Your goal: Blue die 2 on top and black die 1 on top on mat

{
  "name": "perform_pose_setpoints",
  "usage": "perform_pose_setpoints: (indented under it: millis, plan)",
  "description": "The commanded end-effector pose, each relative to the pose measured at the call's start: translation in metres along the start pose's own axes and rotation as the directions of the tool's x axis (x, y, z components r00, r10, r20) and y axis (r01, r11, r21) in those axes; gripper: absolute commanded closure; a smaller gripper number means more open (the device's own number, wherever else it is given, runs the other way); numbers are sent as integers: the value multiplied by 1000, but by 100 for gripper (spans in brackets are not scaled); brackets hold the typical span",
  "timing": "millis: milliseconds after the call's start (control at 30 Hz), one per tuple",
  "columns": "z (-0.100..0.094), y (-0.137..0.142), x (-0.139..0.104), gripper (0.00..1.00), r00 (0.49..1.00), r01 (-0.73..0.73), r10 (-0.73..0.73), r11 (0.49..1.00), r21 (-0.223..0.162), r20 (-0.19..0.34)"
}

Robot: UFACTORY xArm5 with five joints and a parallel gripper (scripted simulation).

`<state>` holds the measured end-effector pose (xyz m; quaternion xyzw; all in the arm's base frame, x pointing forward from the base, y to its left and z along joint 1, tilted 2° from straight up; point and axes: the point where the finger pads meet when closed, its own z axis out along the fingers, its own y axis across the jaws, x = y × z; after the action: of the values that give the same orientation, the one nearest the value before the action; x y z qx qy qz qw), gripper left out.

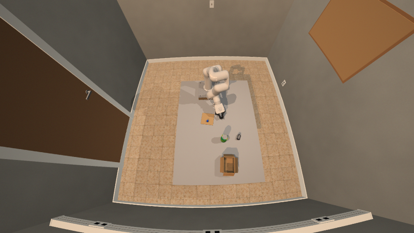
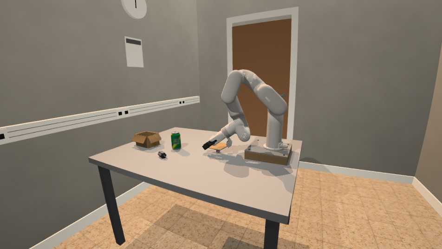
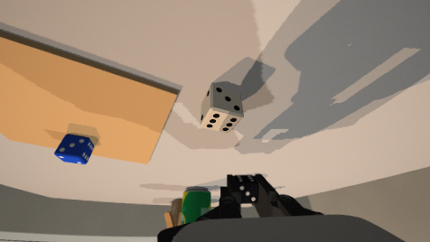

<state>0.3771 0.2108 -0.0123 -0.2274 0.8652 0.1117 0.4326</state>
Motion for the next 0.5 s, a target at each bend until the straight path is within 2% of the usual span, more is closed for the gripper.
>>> perform_pose_setpoints:
  millis: [0,467]
  plan:
    - [7,0,8,85,1000,0,0,1000,0,5]
    - [10,0,11,85,1000,0,0,1000,0,5]
